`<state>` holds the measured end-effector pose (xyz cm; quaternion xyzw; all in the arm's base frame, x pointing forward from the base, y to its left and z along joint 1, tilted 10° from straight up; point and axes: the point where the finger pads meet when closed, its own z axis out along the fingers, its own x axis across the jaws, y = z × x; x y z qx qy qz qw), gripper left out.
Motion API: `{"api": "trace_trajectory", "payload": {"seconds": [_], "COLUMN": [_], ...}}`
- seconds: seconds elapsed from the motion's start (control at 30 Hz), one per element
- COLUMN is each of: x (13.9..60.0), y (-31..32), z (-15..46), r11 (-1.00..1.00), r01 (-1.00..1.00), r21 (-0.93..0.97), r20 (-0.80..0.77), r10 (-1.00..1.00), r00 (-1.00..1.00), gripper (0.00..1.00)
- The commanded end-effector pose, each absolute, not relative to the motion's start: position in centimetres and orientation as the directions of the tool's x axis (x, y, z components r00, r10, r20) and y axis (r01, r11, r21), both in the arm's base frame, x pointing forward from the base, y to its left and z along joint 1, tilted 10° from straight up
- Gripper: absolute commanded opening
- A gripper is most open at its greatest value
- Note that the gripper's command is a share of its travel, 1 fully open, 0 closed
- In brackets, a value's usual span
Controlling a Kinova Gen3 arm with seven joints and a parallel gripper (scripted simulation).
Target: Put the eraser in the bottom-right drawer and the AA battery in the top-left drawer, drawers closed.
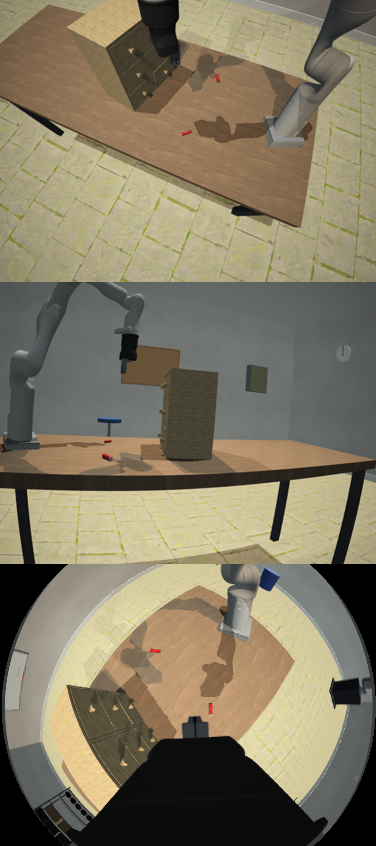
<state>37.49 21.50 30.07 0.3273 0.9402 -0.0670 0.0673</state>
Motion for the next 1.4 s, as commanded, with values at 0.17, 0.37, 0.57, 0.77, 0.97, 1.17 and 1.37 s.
{"api": "trace_trajectory", "payload": {"seconds": [0.17, 0.37, 0.57, 0.77, 0.97, 1.17, 1.37], "x": [37.3, 37.1, 37.0, 36.9, 36.9, 36.9, 36.9], "y": [21.6, 21.5, 21.4, 21.4, 21.4, 21.3, 21.3], "z": [31.4, 32.5, 33.4, 33.9, 34.6, 35.1, 35.4], "r11": [0.654, 0.493, 0.336, 0.241, 0.119, 0.027, -0.017], "r01": [0.755, 0.870, 0.941, 0.969, 0.991, 0.996, 0.996], "r21": [-0.041, -0.003, 0.030, 0.048, 0.069, 0.083, 0.090], "r20": [-0.183, -0.185, -0.180, -0.174, -0.164, -0.155, -0.151], "r10": [0.738, 0.855, 0.928, 0.958, 0.981, 0.988, 0.988], "r00": [-0.649, -0.485, -0.325, -0.229, -0.107, -0.014, 0.031], "gripper": [0.00, 0.00, 0.00, 0.00, 0.00, 0.00, 0.00]}}
